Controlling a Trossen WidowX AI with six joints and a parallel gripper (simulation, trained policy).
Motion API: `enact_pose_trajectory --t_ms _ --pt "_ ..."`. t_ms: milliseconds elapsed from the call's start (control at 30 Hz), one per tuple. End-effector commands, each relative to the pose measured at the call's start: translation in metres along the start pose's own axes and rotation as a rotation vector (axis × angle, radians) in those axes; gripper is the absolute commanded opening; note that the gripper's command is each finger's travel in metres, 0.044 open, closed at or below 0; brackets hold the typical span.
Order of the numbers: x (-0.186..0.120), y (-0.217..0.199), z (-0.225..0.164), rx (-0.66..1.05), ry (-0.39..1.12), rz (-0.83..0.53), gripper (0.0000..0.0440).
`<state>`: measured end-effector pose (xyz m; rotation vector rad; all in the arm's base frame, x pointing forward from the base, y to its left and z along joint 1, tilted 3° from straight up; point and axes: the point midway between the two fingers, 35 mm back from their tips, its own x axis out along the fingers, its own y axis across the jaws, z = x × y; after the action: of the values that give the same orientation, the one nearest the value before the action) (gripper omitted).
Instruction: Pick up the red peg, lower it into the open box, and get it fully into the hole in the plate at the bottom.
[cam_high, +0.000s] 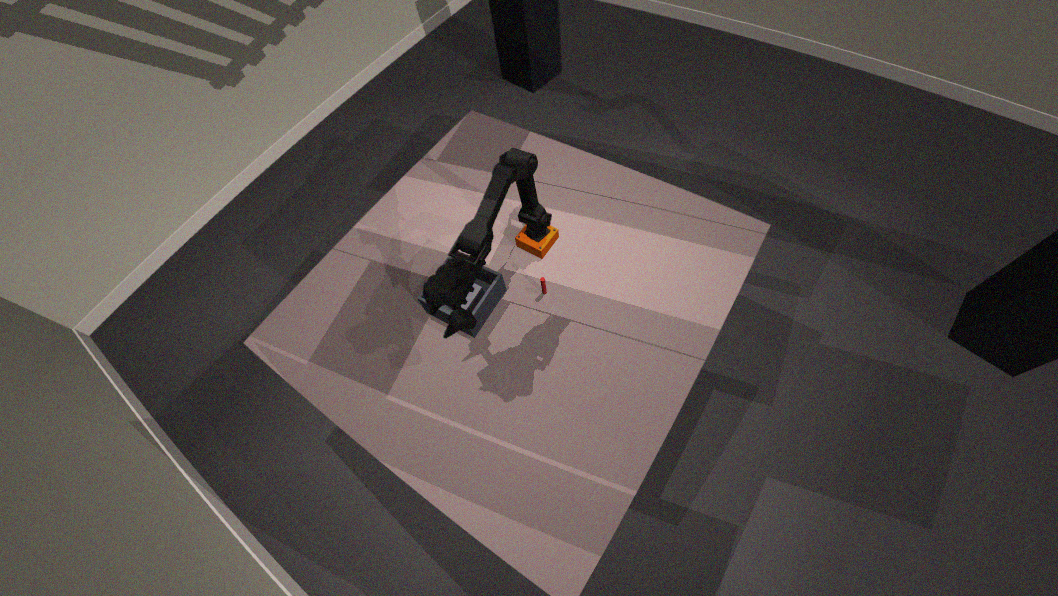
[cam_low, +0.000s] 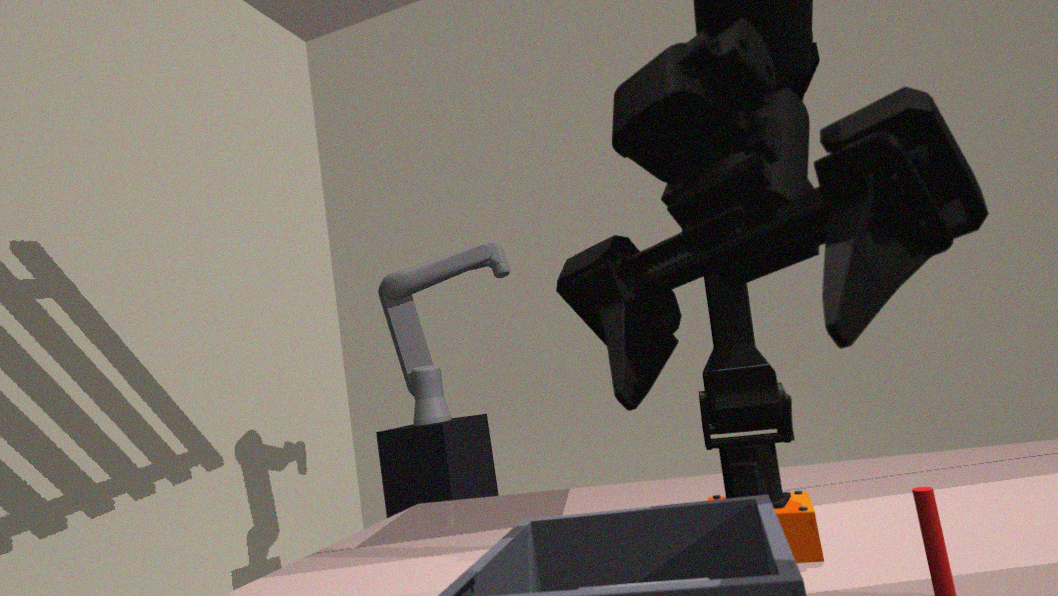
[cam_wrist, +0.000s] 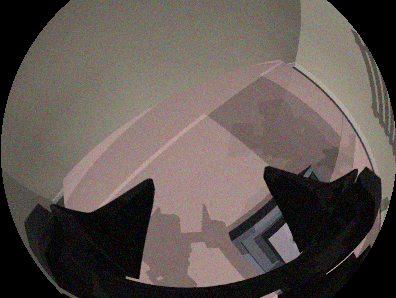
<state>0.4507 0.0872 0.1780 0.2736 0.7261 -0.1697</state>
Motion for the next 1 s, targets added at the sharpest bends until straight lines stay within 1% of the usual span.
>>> enact_pose_trajectory --t_ms 0,267,567,767,967 --pt "-0.023 0.011 -0.032 0.027 0.104 0.004 0.044" --pt "-0.086 0.018 -0.108 0.106 0.358 -0.048 0.044" --pt "-0.145 -0.001 -0.182 0.188 0.586 -0.199 0.044" --pt "-0.167 -0.016 -0.221 0.207 0.683 -0.311 0.044" --pt "-0.171 -0.028 -0.253 0.21 0.73 -0.394 0.044"
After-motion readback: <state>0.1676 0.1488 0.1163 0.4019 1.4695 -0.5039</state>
